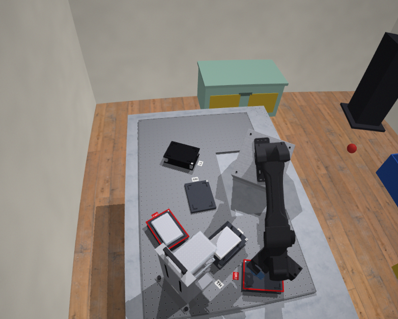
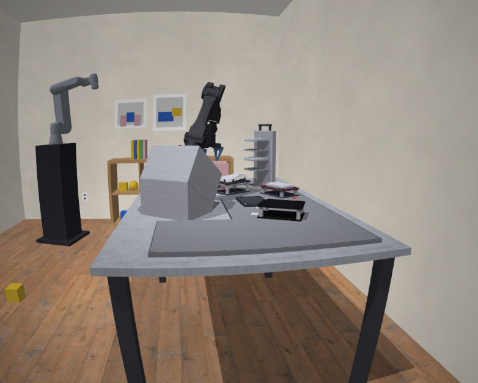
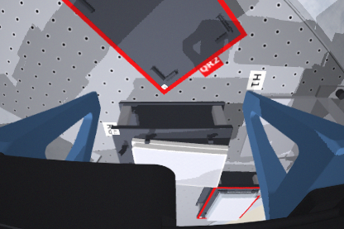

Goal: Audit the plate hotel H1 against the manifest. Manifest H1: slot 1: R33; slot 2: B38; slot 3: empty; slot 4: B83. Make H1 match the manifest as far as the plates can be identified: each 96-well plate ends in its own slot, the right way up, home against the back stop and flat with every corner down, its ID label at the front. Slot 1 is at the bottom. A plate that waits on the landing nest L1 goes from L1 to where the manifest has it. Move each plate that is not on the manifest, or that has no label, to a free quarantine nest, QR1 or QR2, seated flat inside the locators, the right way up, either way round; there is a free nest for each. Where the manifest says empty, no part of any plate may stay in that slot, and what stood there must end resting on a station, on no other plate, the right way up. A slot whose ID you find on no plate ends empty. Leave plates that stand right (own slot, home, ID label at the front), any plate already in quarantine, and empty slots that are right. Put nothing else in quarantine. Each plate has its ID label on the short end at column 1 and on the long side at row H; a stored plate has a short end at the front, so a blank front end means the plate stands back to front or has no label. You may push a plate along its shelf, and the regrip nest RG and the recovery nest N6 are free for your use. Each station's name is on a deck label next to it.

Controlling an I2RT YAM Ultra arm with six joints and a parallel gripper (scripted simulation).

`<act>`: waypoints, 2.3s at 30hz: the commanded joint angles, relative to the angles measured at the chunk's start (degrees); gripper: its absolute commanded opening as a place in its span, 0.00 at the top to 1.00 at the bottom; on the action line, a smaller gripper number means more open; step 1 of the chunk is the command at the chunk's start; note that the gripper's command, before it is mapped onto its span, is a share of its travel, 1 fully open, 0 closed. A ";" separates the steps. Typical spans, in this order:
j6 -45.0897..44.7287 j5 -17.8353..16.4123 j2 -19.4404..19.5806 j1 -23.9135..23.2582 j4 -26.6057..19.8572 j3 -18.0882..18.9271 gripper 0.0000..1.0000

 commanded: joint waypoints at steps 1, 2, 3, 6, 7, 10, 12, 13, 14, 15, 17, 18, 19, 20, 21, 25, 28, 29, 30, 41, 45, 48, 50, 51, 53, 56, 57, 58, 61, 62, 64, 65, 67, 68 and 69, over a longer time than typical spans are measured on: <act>-0.08 -0.30 -0.65 0.13 0.19 0.21 0.00; -0.08 -0.30 -0.65 0.13 0.19 0.21 0.00; -0.08 -0.30 -0.65 0.13 0.19 0.21 0.00; -0.08 -0.30 -0.65 0.13 0.19 0.21 0.00; -0.08 -0.30 -0.65 0.13 0.19 0.21 0.00; -0.08 -0.30 -0.65 0.13 0.19 0.21 0.00; -0.08 -0.30 -0.65 0.13 0.19 0.21 0.00; -0.08 -0.30 -0.65 0.13 0.19 0.21 0.00; -0.08 -0.30 -0.65 0.13 0.19 0.21 0.00; -0.08 -0.30 -0.65 0.13 0.19 0.21 0.00; -0.44 -0.69 -1.01 -0.03 1.27 -1.20 0.00; -0.54 -0.72 -0.06 -0.31 1.59 -1.37 0.00; -0.60 -0.75 0.78 -0.60 1.91 -1.55 0.00; -0.66 -0.79 0.92 -0.72 2.23 -1.72 0.00; -0.72 -0.82 1.06 -0.78 2.55 -1.89 0.00; -0.94 -0.95 0.98 -0.77 3.83 -2.12 0.00; -1.11 -1.05 2.01 -1.23 4.77 -2.94 0.00; -1.17 -1.08 2.25 -1.20 5.09 -3.13 0.00; -1.17 -1.08 2.25 -1.20 5.09 -3.13 0.00; -1.70 -1.40 3.90 -1.62 8.18 -4.03 0.00; -1.91 -1.52 4.60 -2.08 9.39 -4.61 0.00; -1.96 -1.55 4.78 -2.04 9.68 -5.04 0.00; -2.02 -1.61 4.76 -1.85 10.29 -5.25 0.00; -1.72 -1.27 4.10 -1.74 9.55 -4.03 0.00; -1.72 -1.27 4.10 -1.74 9.55 -4.03 0.00; -1.72 -1.27 4.10 -1.74 9.55 -4.03 0.00; -1.72 -1.27 4.10 -1.74 9.55 -4.03 0.00; -1.72 -1.27 4.10 -1.74 9.55 -4.03 0.00; -1.72 -1.27 4.10 -1.74 9.55 -4.03 0.00; -1.72 -1.27 4.10 -1.74 9.55 -4.03 0.00; -1.72 -1.27 4.10 -1.74 9.55 -4.03 0.00; -1.72 -1.27 4.10 -1.74 9.55 -4.03 0.00; -1.72 -1.27 4.10 -1.74 9.55 -4.03 0.00; -1.72 -1.27 4.10 -1.74 9.55 -4.03 0.00; -1.72 -1.27 4.10 -1.74 9.55 -4.03 0.00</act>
